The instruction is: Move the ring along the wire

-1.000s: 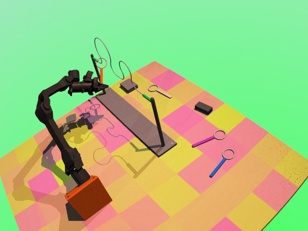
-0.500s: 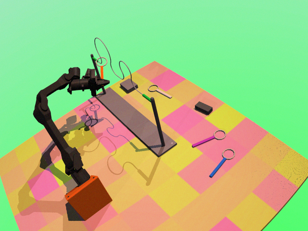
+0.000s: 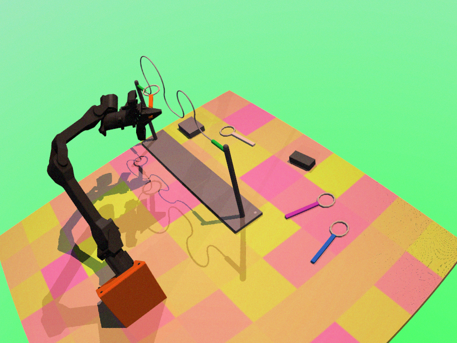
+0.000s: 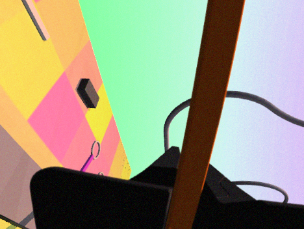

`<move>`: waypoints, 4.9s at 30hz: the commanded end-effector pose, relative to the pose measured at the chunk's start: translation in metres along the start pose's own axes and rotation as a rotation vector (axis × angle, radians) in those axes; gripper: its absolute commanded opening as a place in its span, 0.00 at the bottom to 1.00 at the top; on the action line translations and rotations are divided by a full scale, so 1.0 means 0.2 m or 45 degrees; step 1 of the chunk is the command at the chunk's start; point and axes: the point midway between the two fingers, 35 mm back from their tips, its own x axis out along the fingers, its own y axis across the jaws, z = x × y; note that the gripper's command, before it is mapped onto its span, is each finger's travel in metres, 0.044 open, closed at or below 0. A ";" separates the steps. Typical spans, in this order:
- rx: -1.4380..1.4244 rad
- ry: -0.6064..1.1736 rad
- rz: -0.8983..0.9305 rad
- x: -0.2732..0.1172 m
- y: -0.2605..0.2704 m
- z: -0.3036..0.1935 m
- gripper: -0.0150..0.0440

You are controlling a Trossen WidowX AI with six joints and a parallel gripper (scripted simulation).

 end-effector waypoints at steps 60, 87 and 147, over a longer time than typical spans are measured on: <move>-0.641 0.018 -0.341 -0.09 -0.47 0.13 0.00; -0.482 0.019 -0.232 -0.11 -0.51 0.16 0.00; 0.290 -0.017 0.273 -0.10 -0.38 0.15 0.00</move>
